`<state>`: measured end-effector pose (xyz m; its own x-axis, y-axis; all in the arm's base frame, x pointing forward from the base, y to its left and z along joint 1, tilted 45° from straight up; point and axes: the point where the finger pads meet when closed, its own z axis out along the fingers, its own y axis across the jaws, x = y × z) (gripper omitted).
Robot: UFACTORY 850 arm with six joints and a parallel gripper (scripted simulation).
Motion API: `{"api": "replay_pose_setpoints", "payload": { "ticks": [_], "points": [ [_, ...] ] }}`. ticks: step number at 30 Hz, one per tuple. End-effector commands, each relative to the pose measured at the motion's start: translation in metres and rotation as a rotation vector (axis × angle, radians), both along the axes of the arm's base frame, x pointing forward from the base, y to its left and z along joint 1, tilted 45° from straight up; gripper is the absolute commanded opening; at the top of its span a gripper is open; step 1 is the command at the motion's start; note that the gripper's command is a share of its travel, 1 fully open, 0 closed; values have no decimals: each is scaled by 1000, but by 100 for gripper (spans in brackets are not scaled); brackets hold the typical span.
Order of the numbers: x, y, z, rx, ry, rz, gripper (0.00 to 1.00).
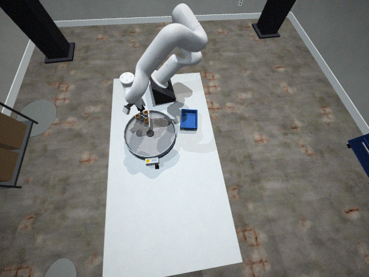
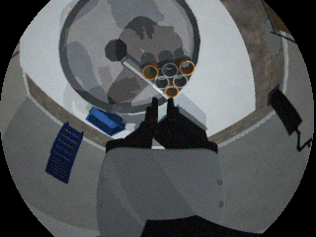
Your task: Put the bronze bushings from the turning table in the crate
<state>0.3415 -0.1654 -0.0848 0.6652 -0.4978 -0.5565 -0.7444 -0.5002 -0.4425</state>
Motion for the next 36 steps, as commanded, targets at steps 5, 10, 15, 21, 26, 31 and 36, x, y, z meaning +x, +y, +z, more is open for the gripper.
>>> {"api": "replay_pose_setpoints", "payload": {
  "ticks": [5,10,15,21,26,31,36],
  "points": [
    [1,1,-1,11,12,-5,10],
    [3,7,-4,57,65,-20,10],
    [9,21,-14,178,193,-61,10],
    [16,35,-24,301,318,-104,10],
    [21,45,-31,391,412,-135,10],
    [27,57,-40,492,516,-170,10],
    [32,67,-47,582,610,-201,10]
  ]
}}
